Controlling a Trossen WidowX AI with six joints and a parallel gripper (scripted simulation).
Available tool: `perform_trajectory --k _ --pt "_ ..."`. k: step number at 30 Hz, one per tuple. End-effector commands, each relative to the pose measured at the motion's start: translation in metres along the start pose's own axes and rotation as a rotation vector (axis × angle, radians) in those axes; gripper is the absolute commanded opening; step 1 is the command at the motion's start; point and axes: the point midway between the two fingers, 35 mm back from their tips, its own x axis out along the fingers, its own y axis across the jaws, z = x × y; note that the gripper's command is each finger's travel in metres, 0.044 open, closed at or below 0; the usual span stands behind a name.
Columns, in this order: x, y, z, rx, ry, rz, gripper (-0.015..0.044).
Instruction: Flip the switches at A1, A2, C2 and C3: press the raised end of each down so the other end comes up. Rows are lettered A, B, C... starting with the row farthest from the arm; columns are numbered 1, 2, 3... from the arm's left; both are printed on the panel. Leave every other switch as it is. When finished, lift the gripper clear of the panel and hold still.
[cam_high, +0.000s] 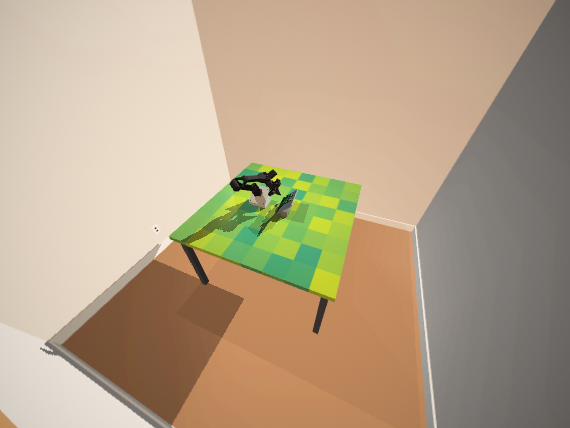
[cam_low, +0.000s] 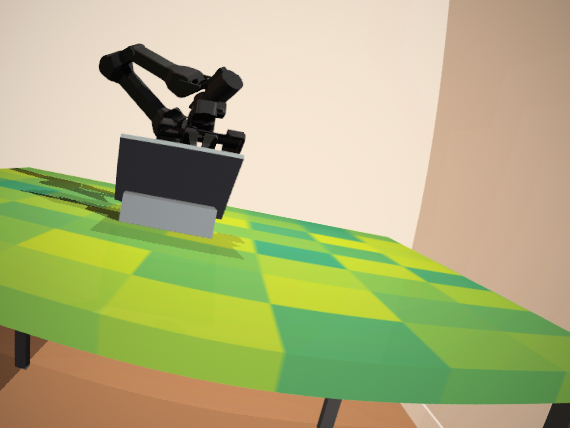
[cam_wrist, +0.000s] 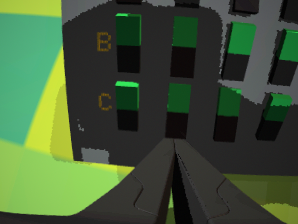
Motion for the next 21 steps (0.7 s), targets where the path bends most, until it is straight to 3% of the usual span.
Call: perform_trajectory --k 1,15,21 --pt "-0.011 -0.004 0.002 0.011 -0.016 -0.008 0.0000" --pt "-0.011 -0.036 -0.017 0.009 -0.015 -0.009 0.0000" --pt "0.021 -0.036 -0.017 0.010 -0.037 -0.007 0.0000"
